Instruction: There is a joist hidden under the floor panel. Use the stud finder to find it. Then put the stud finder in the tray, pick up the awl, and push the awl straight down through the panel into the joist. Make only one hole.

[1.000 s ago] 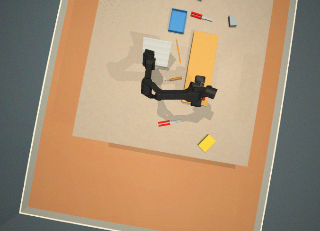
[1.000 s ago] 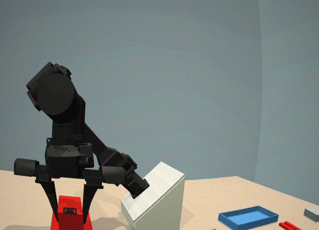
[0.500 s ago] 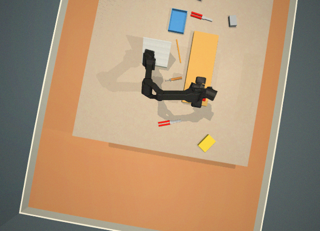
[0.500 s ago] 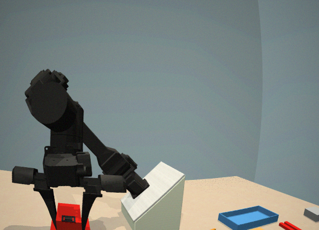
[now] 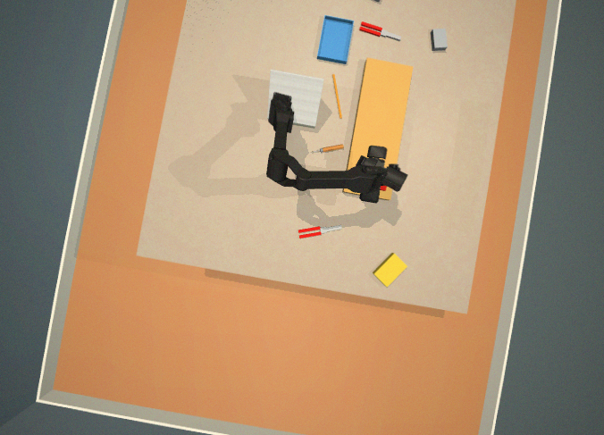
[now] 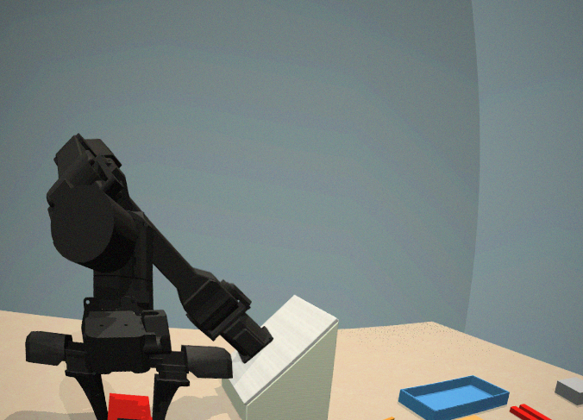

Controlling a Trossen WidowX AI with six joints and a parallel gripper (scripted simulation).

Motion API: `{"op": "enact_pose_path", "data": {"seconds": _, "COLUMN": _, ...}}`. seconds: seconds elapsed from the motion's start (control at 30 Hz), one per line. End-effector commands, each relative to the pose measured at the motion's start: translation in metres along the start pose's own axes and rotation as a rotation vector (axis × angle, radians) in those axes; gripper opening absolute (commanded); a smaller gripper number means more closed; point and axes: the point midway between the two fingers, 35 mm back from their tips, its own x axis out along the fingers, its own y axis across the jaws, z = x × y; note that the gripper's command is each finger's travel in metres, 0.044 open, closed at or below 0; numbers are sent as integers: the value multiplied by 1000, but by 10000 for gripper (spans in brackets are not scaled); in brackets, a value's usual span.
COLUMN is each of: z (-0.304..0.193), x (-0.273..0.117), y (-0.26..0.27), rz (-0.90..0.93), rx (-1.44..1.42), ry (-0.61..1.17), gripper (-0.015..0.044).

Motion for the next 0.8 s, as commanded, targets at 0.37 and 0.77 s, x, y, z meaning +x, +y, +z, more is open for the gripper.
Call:
{"op": "enact_pose_path", "data": {"seconds": 0.37, "z": -5, "x": 15, "y": 1, "rz": 3, "rx": -4, "ry": -9, "gripper": 0}}
{"op": "enact_pose_path", "data": {"seconds": 0.77, "z": -11, "x": 33, "y": 0, "rz": 1, "rx": -5, "ry": -10, "gripper": 0}}
